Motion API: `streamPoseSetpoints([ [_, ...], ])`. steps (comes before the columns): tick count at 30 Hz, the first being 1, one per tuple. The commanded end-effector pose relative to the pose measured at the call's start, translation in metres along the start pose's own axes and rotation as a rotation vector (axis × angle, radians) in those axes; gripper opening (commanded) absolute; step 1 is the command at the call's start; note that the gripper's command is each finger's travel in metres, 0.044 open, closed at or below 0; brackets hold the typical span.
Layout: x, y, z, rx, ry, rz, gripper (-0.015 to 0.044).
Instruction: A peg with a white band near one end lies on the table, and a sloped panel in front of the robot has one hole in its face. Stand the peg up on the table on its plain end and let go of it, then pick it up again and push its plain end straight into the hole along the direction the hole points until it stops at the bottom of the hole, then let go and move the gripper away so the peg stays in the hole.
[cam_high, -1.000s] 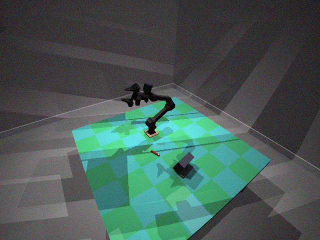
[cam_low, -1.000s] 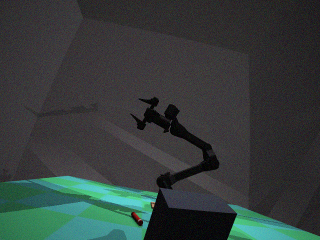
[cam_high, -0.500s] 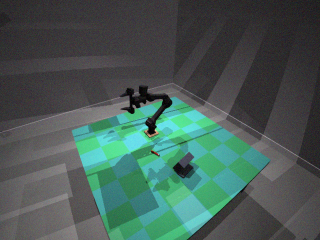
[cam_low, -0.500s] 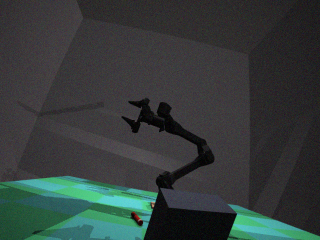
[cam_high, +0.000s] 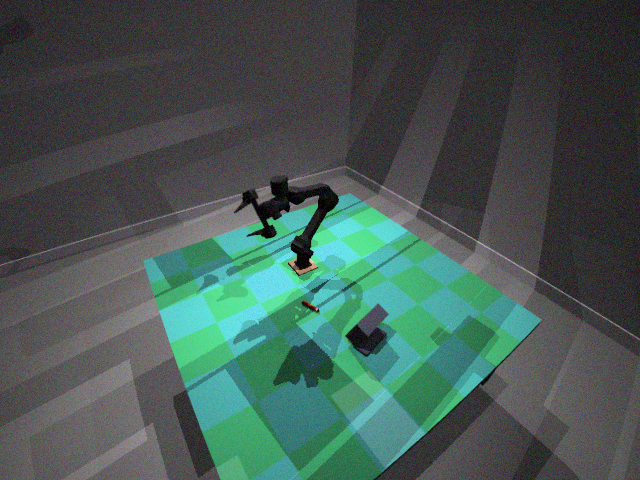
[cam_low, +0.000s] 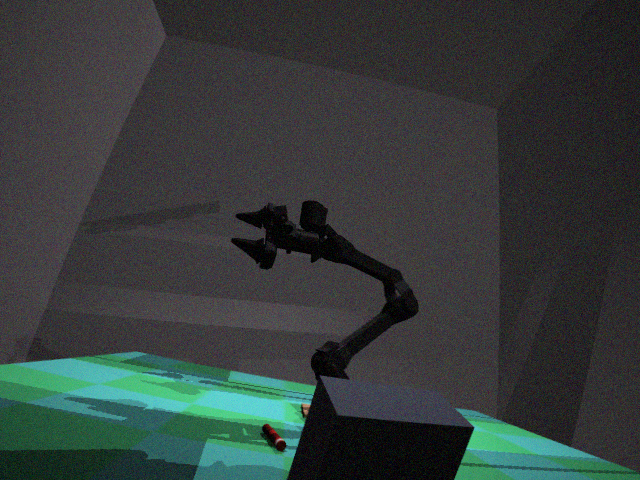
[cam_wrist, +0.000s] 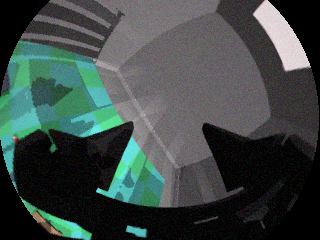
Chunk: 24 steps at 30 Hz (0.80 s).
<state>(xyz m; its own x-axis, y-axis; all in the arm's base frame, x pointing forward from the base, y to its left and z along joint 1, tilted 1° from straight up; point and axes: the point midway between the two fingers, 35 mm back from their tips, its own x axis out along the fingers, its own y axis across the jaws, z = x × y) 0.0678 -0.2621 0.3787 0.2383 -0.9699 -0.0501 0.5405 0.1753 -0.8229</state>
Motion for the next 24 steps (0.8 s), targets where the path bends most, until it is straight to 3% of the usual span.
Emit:
streamPoseSetpoints([
  [1,0.009,0.014,0.003,0.115,0.003,0.069,0.044],
  [24,0.033,0.106,0.022,0.778,0.206,0.422,0.044],
])
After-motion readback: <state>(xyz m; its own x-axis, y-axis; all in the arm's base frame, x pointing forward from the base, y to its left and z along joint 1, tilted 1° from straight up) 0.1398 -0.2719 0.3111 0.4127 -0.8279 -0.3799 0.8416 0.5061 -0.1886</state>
